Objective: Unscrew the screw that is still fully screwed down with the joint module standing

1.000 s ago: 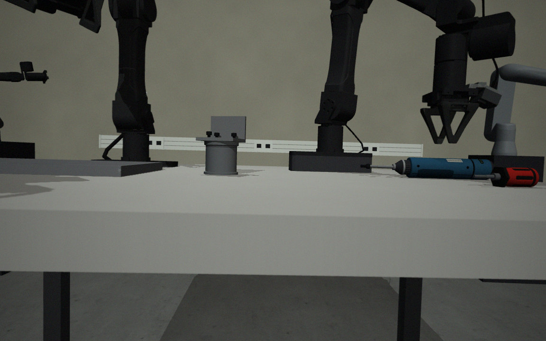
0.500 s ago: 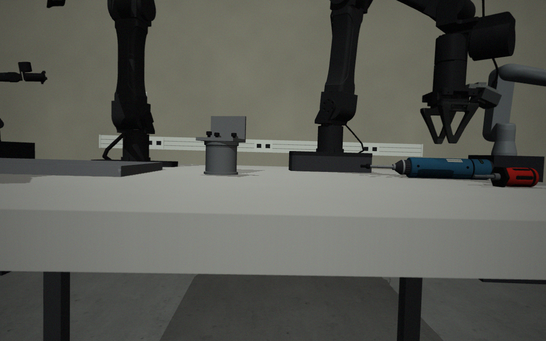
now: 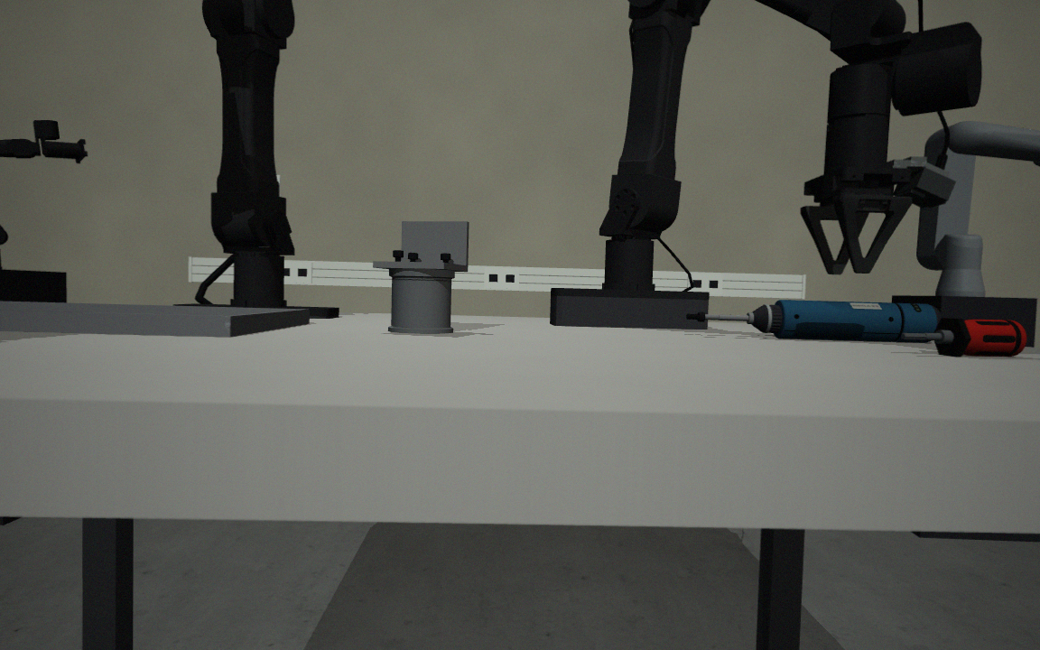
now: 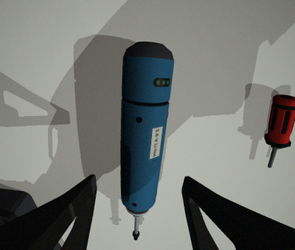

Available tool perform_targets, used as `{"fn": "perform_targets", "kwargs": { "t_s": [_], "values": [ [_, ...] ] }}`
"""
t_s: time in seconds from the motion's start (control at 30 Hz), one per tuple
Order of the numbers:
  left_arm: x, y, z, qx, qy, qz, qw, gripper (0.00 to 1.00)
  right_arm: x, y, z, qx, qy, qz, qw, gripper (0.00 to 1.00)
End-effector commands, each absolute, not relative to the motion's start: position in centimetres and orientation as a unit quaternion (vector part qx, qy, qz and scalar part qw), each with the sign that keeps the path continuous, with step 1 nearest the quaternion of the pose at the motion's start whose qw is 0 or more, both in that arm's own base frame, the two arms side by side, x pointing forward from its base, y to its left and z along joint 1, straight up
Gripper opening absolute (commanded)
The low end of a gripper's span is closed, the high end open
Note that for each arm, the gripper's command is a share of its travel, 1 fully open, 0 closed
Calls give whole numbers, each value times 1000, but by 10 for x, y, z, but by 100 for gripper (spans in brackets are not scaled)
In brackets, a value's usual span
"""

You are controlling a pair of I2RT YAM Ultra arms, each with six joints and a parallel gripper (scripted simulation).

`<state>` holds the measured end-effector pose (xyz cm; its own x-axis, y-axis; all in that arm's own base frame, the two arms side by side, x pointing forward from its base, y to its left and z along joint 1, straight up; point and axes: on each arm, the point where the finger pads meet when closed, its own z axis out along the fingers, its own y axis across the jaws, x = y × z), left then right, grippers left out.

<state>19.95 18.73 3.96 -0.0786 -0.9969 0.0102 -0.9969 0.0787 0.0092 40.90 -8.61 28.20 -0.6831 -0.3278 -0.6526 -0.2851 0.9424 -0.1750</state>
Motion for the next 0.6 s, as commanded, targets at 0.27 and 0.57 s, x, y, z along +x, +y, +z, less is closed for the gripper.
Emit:
{"fn": "perform_targets", "kwargs": {
  "t_s": [0.27, 0.57],
  "values": [
    [205, 198, 55, 683, -731, 0, -19, 65, 402, -133, 330, -65, 915, -106, 385, 86],
    [205, 198, 55, 683, -731, 0, -19, 65, 394, -191, 353, 57, 907, -173, 381, 86]
  ]
}}
